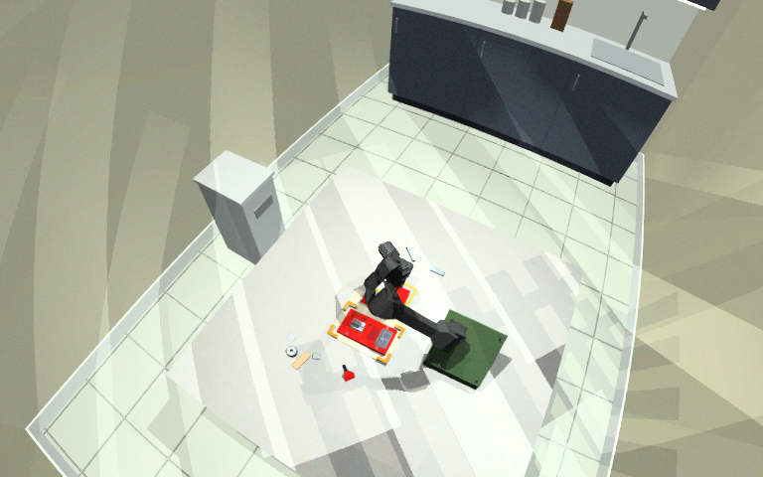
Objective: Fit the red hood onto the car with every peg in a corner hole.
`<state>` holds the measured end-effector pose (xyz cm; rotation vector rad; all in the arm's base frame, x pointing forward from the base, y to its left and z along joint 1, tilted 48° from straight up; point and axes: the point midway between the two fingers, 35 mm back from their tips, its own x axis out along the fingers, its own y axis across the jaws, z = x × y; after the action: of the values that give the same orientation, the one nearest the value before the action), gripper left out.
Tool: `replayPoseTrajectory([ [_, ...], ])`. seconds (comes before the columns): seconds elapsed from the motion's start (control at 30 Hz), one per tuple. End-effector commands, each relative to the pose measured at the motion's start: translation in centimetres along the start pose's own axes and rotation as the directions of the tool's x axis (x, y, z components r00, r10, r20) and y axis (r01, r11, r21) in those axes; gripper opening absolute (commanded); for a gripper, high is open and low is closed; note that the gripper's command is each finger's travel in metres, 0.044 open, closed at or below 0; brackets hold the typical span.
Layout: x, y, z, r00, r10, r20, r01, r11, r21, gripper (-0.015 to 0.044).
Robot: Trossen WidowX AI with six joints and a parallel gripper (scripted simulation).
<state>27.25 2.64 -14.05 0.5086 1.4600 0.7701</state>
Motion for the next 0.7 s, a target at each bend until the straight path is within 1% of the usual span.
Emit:
replayPoseTrajectory([
  [0.0, 0.56, 0.04, -0.21, 1.000, 0.008, -0.002, -0.008, 1.000, 0.008, 0.0440],
  [0.67, 1.33, 0.05, -0.21, 1.000, 0.008, -0.002, -0.008, 1.000, 0.008, 0.0440],
])
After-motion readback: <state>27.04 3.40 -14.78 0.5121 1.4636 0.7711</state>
